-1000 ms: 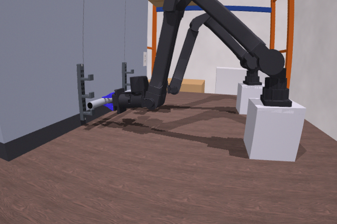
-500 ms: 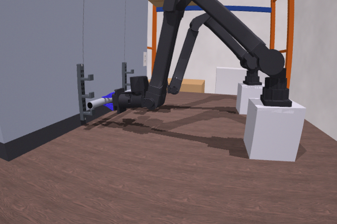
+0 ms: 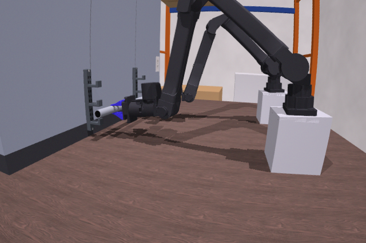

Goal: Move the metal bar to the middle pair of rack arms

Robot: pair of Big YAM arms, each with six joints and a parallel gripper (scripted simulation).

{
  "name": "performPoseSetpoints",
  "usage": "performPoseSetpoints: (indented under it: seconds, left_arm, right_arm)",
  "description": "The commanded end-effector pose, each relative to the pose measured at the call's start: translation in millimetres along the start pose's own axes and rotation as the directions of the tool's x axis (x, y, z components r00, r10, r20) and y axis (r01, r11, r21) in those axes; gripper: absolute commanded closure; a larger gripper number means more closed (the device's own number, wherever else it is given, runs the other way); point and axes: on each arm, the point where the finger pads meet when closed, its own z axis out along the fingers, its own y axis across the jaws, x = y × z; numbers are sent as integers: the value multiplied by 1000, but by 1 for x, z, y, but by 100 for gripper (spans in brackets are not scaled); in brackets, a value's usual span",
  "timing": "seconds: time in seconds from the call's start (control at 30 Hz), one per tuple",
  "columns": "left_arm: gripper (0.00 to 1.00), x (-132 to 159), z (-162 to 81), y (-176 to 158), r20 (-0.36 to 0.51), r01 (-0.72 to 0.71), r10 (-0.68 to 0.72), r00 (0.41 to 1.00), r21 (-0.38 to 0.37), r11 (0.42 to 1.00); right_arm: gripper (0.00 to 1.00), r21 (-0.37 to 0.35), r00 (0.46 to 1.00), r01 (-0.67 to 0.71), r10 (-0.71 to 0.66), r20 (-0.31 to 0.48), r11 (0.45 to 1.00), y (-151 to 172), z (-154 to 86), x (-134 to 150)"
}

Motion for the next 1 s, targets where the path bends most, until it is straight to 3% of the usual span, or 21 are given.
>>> performPoseSetpoints:
  seconds: [0.0,0.97]
  left_arm:
    - [100,11,8,51,-24,24,-27,999,-114,993]
    - [100,12,6,41,-24,24,-27,999,-114,993]
  right_arm:
    - [100,98,1000,3,-2,-12,995,-53,10,1]
    - [100,98,1000,3,-2,-12,995,-51,10,1]
